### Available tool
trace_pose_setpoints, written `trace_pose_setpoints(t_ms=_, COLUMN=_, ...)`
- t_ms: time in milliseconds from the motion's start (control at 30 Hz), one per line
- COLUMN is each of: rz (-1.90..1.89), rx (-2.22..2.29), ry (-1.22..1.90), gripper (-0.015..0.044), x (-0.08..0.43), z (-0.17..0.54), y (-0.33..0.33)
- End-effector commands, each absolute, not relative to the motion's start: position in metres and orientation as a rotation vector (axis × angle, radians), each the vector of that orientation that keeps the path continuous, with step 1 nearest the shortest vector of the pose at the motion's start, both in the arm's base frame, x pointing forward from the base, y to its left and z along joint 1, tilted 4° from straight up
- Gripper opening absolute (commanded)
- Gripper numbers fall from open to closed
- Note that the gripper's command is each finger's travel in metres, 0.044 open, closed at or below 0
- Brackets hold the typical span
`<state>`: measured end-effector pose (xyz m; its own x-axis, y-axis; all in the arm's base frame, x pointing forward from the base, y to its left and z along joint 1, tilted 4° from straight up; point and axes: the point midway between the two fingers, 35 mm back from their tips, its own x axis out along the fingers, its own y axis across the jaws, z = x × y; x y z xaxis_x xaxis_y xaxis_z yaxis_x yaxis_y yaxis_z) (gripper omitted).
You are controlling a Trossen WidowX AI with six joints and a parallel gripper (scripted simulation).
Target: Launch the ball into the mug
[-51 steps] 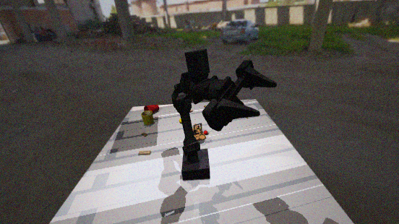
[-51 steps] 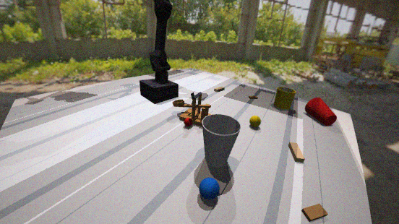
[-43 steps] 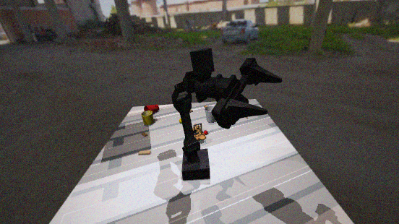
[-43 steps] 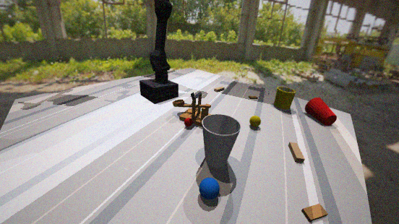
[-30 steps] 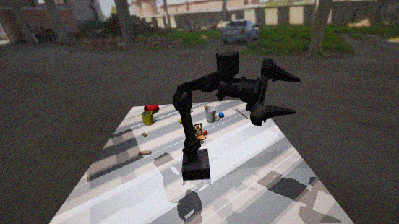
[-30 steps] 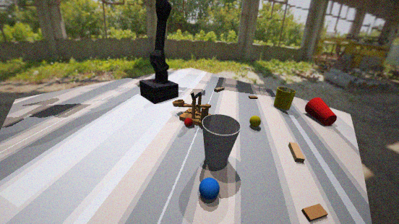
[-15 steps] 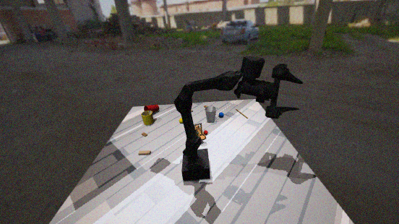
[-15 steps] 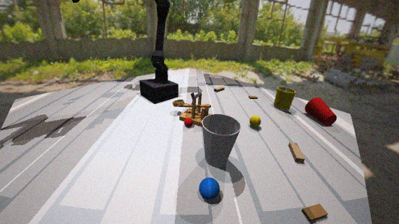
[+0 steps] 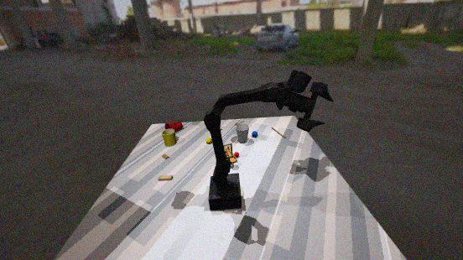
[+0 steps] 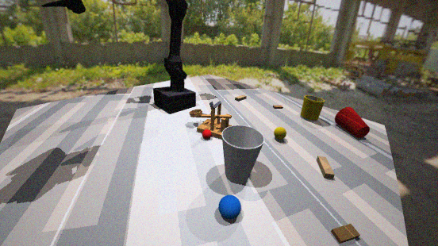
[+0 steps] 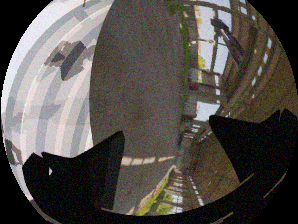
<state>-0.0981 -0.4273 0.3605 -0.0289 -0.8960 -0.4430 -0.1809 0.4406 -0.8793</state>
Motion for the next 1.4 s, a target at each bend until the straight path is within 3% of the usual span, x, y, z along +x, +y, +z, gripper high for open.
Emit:
trace_pose_setpoints(t_ms=0, rz=-0.714, rx=-0.926, ry=1.438, gripper=0.044, x=-0.063, z=0.34, y=-0.434)
trace_pose_setpoints(t_ms=333, rz=-0.538, rx=-0.722, ry=1.246, gripper=0.044, x=0.057, z=0.284, y=-0.429)
trace_pose_setpoints(t_ms=633, rz=-0.332, rx=-0.512, ry=1.16, gripper=0.044, x=0.17, z=0.231, y=-0.384)
trace_pose_setpoints(t_ms=1033, rz=-0.037, rx=-0.235, ry=1.222, gripper=0.044, x=0.291, z=0.161, y=-0.255)
trace_pose_setpoints(t_ms=1367, rz=0.145, rx=-0.087, ry=1.442, gripper=0.044, x=0.329, z=0.109, y=-0.113)
